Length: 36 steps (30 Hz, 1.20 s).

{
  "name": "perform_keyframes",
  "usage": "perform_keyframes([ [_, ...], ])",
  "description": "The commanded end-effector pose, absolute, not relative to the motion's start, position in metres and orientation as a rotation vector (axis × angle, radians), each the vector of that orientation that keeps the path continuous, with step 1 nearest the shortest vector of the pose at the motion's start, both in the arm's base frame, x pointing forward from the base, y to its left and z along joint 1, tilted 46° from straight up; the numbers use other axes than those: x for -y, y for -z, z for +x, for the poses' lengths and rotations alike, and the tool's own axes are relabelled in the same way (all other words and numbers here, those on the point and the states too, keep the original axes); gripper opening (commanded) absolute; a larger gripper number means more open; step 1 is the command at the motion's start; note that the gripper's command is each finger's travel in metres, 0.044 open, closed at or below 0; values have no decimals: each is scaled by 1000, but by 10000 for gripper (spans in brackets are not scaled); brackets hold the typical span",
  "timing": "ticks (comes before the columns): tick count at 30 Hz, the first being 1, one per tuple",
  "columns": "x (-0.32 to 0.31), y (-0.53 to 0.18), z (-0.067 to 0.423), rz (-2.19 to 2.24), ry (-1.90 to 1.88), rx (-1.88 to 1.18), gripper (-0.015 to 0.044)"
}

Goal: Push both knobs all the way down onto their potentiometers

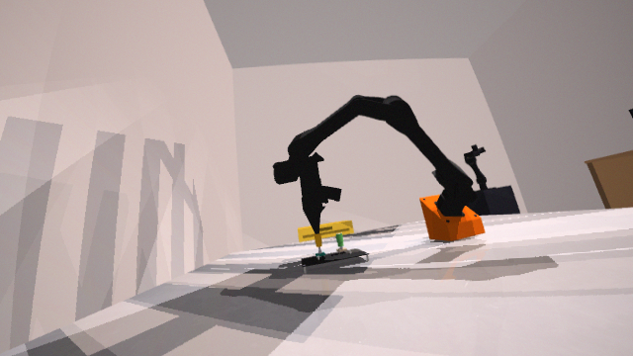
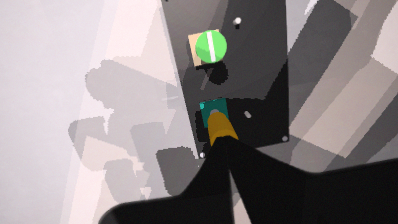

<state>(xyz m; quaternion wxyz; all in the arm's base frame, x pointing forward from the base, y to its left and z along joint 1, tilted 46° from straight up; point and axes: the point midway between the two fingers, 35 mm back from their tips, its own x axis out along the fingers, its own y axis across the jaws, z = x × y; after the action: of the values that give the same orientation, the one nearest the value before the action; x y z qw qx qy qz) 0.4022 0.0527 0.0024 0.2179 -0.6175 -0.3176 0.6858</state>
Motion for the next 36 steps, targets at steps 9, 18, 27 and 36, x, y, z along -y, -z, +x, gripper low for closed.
perform_keyframes([
  [9, -62, 4, 401, -1702, -1907, 893, 0],
  [18, -63, 5, 401, -1702, -1907, 893, 0],
  [27, -64, 6, 401, -1702, -1907, 893, 0],
  [36, -64, 6, 401, -1702, -1907, 893, 0],
])
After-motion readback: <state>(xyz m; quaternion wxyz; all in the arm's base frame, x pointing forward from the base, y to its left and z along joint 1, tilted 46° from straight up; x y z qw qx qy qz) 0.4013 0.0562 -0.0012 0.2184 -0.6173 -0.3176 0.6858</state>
